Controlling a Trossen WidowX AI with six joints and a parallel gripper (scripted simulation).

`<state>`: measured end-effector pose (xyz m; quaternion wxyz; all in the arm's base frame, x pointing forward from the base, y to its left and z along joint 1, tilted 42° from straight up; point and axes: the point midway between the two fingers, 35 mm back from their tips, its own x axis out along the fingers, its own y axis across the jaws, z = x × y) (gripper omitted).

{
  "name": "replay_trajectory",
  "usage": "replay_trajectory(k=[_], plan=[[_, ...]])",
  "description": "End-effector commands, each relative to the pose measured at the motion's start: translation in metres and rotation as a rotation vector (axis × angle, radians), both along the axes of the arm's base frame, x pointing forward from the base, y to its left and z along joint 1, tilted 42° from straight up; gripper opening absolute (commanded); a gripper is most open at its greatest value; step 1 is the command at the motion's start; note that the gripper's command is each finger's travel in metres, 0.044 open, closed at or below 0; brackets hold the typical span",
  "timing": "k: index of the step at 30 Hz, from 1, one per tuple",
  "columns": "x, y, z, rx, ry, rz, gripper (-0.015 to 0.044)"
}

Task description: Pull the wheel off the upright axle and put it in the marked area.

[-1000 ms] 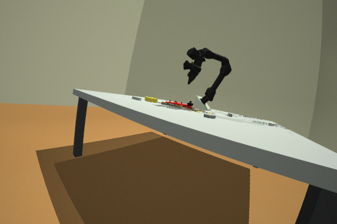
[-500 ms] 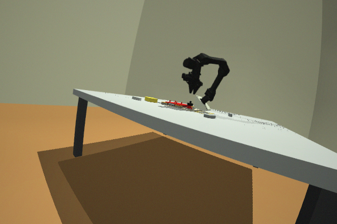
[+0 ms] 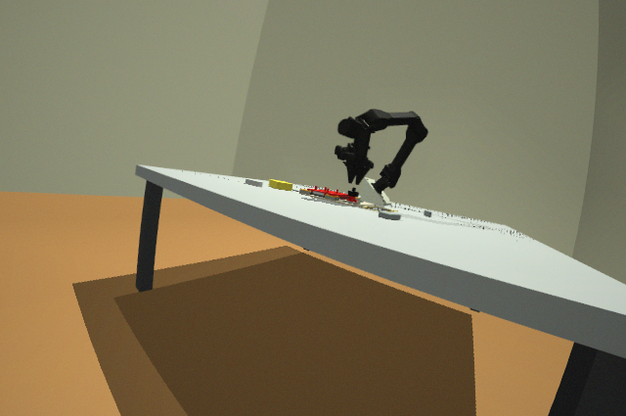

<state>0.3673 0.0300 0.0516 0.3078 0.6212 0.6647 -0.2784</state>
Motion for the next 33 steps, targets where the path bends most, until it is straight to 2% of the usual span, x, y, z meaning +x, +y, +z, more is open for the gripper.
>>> replay_trajectory(k=[1, 7, 11, 19, 24, 25, 33], plan=[[-0.0042, 0.0205, -0.0201, 0.007, 0.01, 0.002, 0.03], [-0.0057, 0.0281, -0.0265, 0.009, 0.01, 0.002, 0.03], [-0.0062, 0.0274, -0.0239, 0.005, 0.011, 0.014, 0.0195], [-0.0062, 0.0274, -0.0239, 0.005, 0.011, 0.014, 0.0142], [-0.0061, 0.0269, -0.0233, 0.005, 0.011, 0.013, 0.001], [-0.0061, 0.0267, -0.0231, 0.005, 0.011, 0.013, 0.0], [-0.0058, 0.0249, -0.0212, 0.005, 0.011, 0.012, 0.0]])
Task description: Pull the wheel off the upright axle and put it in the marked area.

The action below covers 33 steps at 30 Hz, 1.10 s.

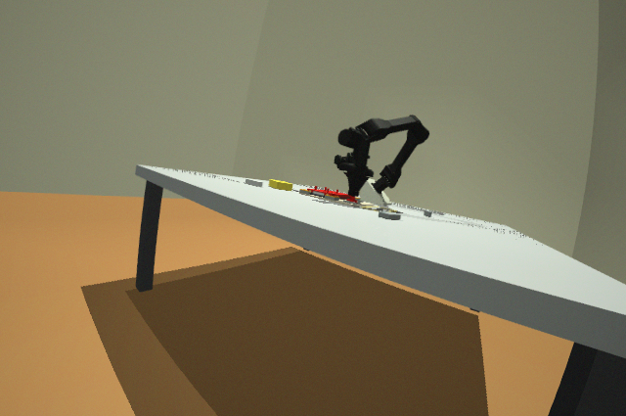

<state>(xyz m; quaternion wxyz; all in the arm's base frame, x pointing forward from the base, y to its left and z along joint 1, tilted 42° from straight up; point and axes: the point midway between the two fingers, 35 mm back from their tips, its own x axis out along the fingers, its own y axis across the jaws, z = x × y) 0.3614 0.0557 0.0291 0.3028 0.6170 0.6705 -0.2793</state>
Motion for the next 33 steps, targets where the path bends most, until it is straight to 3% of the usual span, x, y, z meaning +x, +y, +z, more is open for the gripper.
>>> replay_trajectory(k=[1, 33], plan=[[0.0001, -0.001, 0.0016, -0.001, -0.003, 0.003, 0.0], [0.0011, -0.0081, 0.0092, 0.0, -0.003, 0.0, 0.0]])
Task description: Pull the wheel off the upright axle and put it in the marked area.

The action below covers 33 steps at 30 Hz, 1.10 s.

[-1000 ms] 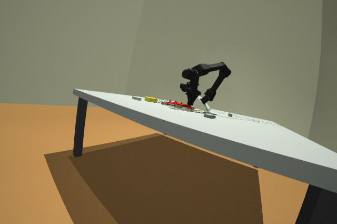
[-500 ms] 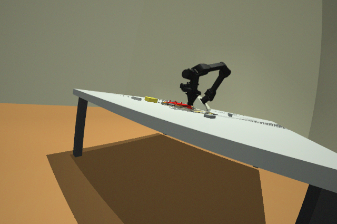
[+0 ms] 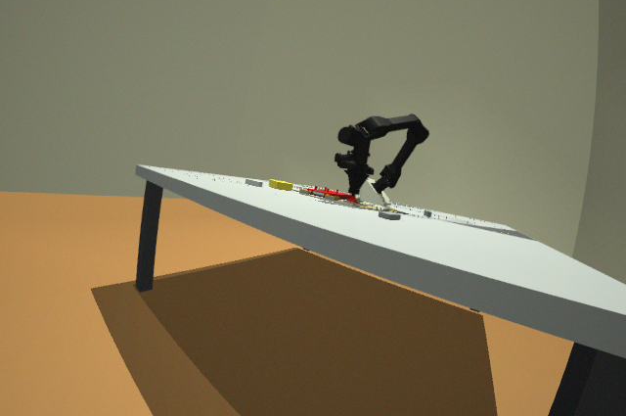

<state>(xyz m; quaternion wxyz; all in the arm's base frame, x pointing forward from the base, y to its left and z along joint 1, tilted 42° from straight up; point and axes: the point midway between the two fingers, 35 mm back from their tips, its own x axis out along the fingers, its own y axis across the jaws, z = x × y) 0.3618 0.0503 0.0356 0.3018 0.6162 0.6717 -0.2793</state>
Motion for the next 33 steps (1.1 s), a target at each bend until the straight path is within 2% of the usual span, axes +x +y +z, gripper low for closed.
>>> replay_trajectory(k=[1, 33], plan=[[0.0007, -0.003, 0.0029, -0.001, -0.006, -0.002, 0.0], [0.0012, -0.01, 0.0106, -0.001, -0.006, -0.005, 0.0]])
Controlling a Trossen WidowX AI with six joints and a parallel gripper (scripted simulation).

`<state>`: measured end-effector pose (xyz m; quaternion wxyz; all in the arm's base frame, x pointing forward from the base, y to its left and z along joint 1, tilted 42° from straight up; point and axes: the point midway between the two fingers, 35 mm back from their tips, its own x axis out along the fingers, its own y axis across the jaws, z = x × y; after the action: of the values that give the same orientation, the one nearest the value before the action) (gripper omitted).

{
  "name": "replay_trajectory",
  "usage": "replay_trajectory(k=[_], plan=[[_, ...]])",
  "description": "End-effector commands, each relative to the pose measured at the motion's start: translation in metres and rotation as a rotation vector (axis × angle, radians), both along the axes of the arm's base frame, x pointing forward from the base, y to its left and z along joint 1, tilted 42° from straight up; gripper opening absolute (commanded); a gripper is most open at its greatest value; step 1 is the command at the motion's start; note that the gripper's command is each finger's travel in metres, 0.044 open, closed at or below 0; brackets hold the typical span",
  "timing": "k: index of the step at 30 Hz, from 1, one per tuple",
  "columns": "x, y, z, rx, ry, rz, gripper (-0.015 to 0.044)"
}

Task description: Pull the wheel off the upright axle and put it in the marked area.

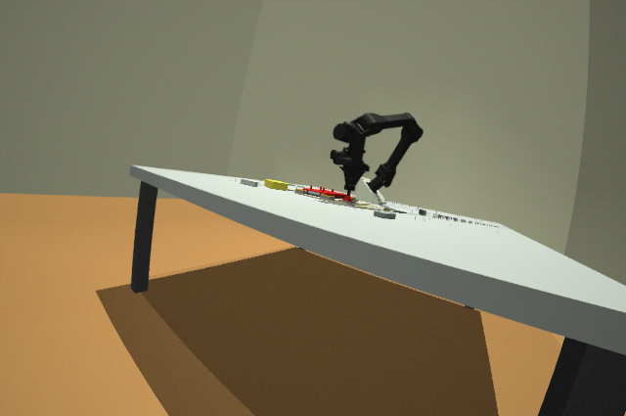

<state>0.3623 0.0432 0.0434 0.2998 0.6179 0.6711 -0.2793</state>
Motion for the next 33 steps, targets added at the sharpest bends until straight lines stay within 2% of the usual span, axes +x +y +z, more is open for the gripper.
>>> replay_trajectory(k=[1, 33], plan=[[0.0007, -0.0031, 0.0031, -0.004, -0.007, -0.001, 0.0], [0.001, -0.0105, 0.0112, -0.003, -0.007, -0.004, 0.0]])
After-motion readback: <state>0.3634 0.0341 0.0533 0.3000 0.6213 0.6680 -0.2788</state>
